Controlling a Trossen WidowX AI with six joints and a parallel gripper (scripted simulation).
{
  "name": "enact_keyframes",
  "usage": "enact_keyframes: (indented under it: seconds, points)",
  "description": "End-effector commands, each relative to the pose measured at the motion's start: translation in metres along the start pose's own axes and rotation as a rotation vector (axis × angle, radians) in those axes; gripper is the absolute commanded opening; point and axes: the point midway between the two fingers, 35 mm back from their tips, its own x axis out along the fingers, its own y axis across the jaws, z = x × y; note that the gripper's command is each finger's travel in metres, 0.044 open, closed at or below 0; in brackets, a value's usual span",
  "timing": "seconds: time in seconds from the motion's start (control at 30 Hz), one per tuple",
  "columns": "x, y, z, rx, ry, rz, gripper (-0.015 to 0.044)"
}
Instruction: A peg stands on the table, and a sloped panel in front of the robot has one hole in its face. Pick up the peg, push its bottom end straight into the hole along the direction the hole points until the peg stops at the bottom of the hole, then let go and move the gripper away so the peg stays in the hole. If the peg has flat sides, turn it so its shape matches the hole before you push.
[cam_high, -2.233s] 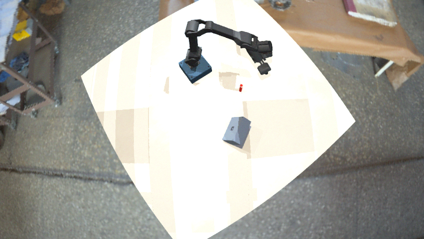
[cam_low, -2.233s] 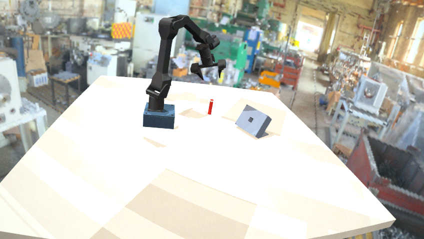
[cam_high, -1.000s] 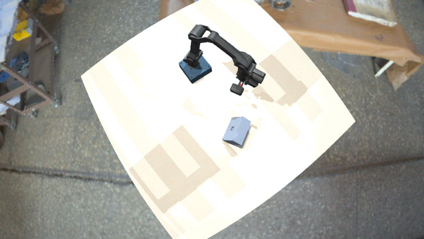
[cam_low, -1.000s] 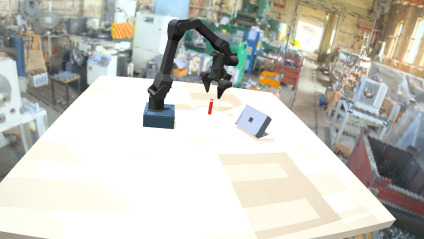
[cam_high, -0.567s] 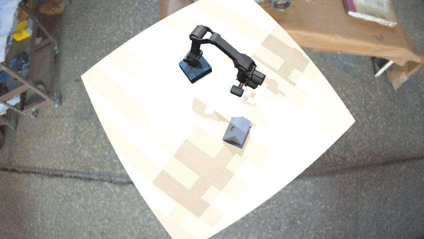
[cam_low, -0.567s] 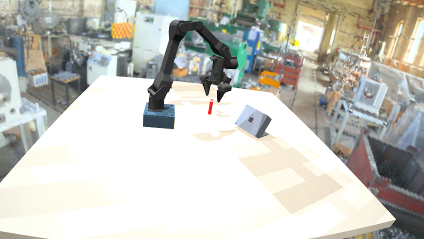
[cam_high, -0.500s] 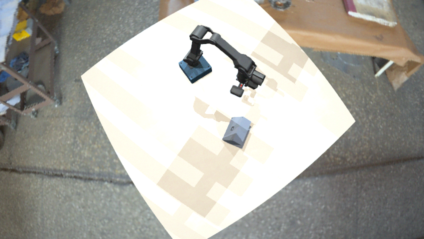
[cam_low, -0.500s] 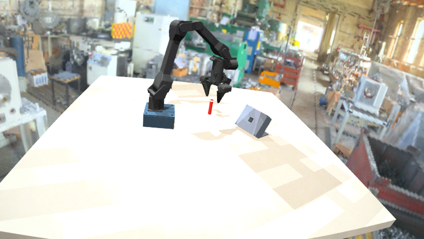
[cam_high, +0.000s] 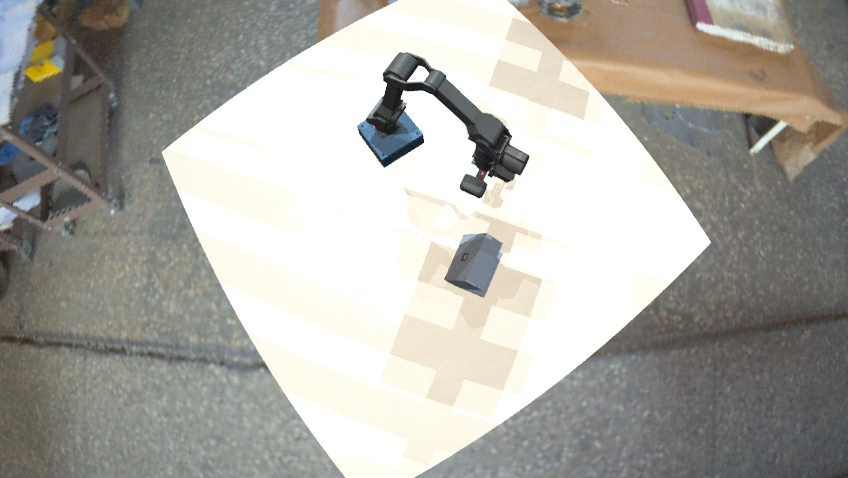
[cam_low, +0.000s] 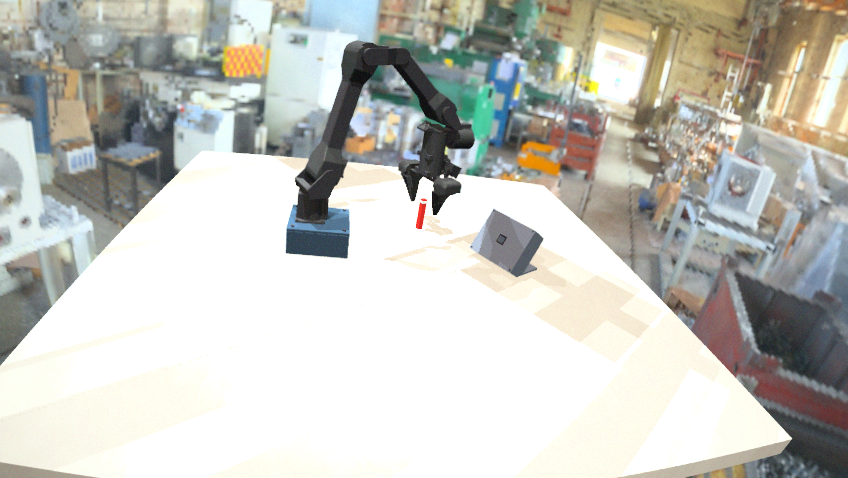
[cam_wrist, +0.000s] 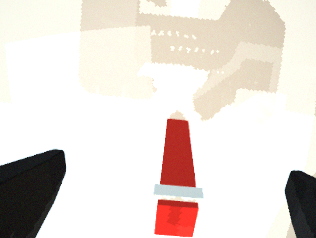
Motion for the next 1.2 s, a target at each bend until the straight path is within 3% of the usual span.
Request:
enact_keyframes:
  seconds: [0.0,0.33,0.83,1.17]
  points:
    - [0.008,0.001,-0.002,0.006,0.009,0.004,0.044]
    - [0.019,0.001,-0.003,0.006,0.01,0.004,0.044]
    - [0.015,0.0,-0.002,0.0,0.004,0.0,0.0046]
    - [0.011,0.0,-0.001,0.0,0.004,0.0,0.0]
